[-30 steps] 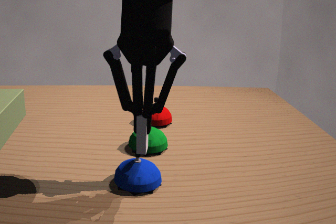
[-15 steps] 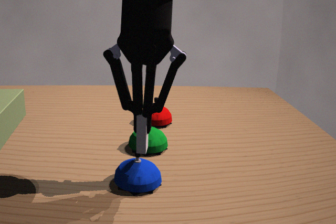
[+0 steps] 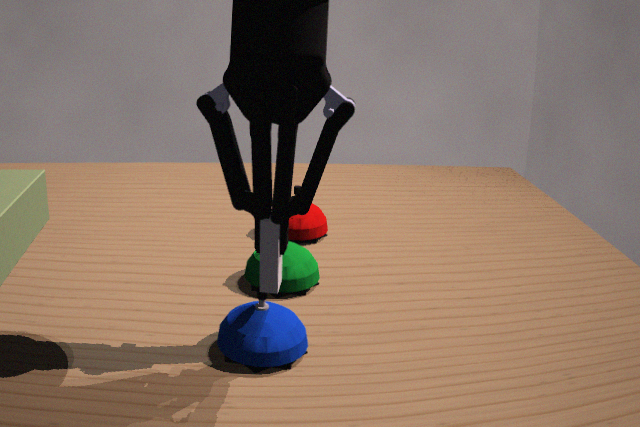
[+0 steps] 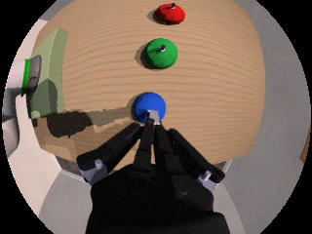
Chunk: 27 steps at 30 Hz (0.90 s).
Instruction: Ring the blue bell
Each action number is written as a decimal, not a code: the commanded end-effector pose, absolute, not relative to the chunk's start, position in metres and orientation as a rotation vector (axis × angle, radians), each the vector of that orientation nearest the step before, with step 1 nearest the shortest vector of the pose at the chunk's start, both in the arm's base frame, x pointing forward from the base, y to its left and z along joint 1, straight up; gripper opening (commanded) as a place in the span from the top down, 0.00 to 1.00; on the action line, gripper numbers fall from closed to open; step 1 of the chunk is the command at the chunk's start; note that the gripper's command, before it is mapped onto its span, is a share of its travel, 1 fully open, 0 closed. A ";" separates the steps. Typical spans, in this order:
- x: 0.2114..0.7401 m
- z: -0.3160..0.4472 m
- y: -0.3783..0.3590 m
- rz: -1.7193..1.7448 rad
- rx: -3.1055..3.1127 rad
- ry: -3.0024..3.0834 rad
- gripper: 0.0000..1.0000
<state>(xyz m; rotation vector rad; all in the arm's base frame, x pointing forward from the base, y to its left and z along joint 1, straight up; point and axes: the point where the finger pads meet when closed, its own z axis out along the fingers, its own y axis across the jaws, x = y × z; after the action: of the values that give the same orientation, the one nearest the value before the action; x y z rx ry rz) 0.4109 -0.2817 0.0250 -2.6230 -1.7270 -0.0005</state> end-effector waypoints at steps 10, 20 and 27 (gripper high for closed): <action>0.411 0.025 -0.282 -0.001 -2.623 -1.727 1.00; 0.411 0.025 -0.282 -0.001 -2.623 -1.727 1.00; 0.411 0.027 -0.282 -0.001 -2.623 -1.727 1.00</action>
<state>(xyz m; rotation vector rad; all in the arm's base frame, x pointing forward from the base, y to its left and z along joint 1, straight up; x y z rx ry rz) 0.4110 -0.2817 0.0260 -2.6230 -1.7270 -0.0005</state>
